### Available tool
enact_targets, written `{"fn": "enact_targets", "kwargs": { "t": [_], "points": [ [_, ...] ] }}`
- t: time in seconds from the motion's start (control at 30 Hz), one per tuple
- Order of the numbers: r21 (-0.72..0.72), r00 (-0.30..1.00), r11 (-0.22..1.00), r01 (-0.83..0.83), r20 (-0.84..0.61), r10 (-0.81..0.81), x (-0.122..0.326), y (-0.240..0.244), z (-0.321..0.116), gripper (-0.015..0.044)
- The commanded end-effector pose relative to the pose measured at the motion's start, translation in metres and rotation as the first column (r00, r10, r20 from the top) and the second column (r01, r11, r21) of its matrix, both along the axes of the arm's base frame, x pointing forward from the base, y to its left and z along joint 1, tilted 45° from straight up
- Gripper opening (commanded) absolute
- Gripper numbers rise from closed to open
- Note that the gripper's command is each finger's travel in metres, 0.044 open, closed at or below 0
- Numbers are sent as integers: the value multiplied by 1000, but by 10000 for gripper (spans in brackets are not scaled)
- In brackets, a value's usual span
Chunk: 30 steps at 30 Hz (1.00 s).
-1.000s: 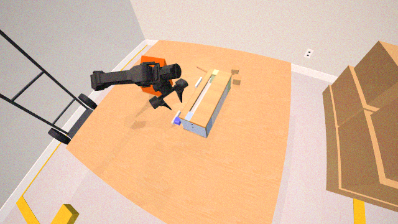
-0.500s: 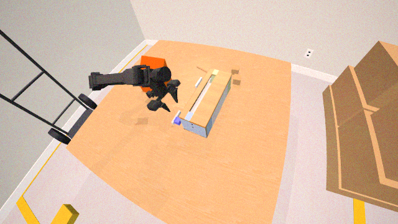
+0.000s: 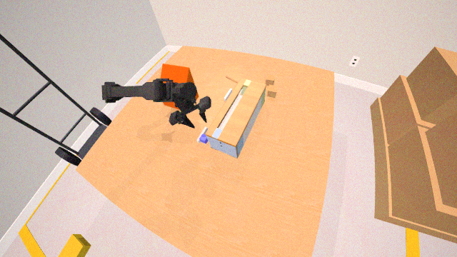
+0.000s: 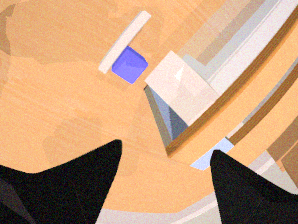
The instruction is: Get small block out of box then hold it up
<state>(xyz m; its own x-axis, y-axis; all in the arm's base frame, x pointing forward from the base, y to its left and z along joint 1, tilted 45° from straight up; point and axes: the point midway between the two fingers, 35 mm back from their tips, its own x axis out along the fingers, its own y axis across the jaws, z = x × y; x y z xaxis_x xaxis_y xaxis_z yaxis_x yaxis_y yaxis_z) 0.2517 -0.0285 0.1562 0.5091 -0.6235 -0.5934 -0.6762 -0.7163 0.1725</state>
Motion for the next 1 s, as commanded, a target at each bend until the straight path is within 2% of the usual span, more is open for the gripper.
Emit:
{"fn": "enact_targets", "kwargs": {
  "t": [0.0,0.1,0.27,0.43,0.7,0.97],
  "points": [
    [370,872,881,296,273,-407,-2,-8,-14,285],
    [532,743,766,361,333,-581,-1,-11,-18,285],
    [819,384,452,353,314,-868,-1,-17,-25,285],
    [938,131,237,252,209,-969,0,-23,-30,285],
    [999,-222,-42,-20,-46,-974,1,-30,-34,285],
    [907,-451,-223,-358,-378,-809,2,-35,-40,285]
  ]
}}
